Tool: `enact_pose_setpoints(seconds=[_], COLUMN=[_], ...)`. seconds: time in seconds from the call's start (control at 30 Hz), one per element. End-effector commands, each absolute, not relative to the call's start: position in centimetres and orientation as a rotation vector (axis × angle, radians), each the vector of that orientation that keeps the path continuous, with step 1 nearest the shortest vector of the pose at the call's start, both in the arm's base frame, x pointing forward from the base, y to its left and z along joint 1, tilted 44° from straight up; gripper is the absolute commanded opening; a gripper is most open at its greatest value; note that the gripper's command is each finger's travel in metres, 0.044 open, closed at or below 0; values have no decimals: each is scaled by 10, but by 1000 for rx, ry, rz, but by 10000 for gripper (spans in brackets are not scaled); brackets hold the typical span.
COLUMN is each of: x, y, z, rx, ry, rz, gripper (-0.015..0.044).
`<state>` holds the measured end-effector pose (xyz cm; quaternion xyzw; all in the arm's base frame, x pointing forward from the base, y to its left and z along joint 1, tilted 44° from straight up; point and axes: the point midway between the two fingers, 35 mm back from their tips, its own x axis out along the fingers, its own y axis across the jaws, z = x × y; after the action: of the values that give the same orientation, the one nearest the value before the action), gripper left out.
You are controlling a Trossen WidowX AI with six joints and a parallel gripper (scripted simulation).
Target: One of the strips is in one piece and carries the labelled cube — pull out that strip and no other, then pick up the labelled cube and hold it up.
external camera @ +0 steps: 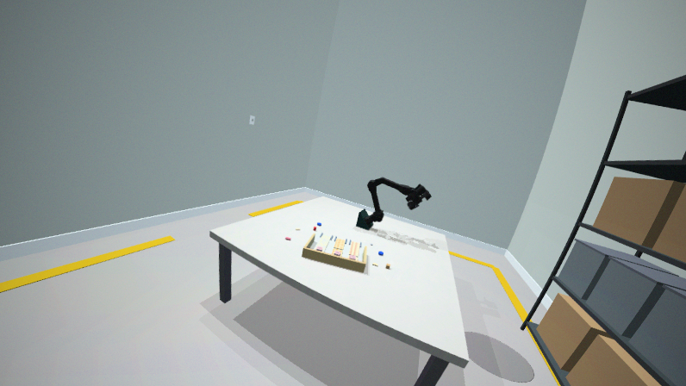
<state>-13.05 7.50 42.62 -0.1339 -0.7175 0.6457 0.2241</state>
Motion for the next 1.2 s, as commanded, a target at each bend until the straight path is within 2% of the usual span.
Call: enact_pose_setpoints(seconds=[0.0,0.3,0.57,0.9,1.17], x=[-114,-19,104,248,319], y=[127,223,246,181,72], z=[415,377,331,264,206], rx=[-517,-680,-610,-312,45], ry=[-1705,-1005,-429,128,423], rz=[1843,1819,1625,1231,846], gripper=[400,400,400,400,400])
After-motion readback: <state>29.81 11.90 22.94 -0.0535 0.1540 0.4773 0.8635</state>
